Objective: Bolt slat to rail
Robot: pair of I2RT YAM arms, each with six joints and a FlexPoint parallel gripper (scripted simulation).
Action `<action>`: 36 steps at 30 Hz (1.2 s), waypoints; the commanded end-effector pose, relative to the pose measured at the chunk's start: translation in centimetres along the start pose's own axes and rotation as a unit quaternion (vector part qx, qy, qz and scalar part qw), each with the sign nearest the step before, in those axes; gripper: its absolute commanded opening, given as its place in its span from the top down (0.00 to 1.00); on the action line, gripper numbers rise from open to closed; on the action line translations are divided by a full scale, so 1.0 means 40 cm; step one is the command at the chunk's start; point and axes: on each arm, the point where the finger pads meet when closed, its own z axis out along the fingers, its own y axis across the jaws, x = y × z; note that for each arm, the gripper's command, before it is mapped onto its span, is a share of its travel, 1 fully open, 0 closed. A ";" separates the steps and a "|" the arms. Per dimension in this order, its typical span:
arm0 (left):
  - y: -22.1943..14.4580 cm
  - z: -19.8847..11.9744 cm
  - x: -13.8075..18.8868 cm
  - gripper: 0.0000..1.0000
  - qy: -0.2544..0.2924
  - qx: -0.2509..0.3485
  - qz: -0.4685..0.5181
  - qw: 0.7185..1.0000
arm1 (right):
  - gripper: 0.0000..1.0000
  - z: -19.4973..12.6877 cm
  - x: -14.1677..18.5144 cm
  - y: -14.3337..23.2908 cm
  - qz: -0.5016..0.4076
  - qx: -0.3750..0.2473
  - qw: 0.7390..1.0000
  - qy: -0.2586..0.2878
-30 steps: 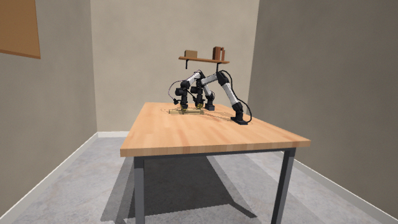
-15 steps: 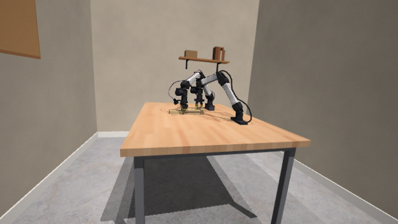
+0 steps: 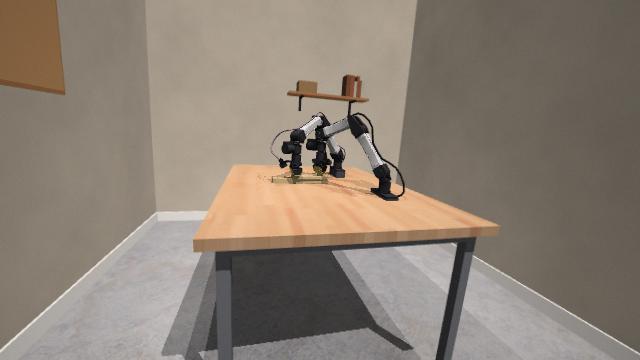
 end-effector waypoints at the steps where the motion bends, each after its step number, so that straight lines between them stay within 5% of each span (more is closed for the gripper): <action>1: 0.001 -0.030 -0.008 0.86 -0.003 -0.021 0.110 0.994 | 0.33 -0.013 -0.007 0.003 0.001 -0.005 1.000 -0.006; 7: 0.001 -0.030 -0.008 0.86 -0.001 -0.021 0.198 0.980 | 0.33 -0.013 -0.007 0.003 0.001 -0.005 1.000 -0.006; 36: -0.007 -0.029 -0.007 0.86 -0.002 -0.015 0.197 0.980 | 0.33 -0.013 -0.007 0.003 0.001 -0.005 1.000 -0.006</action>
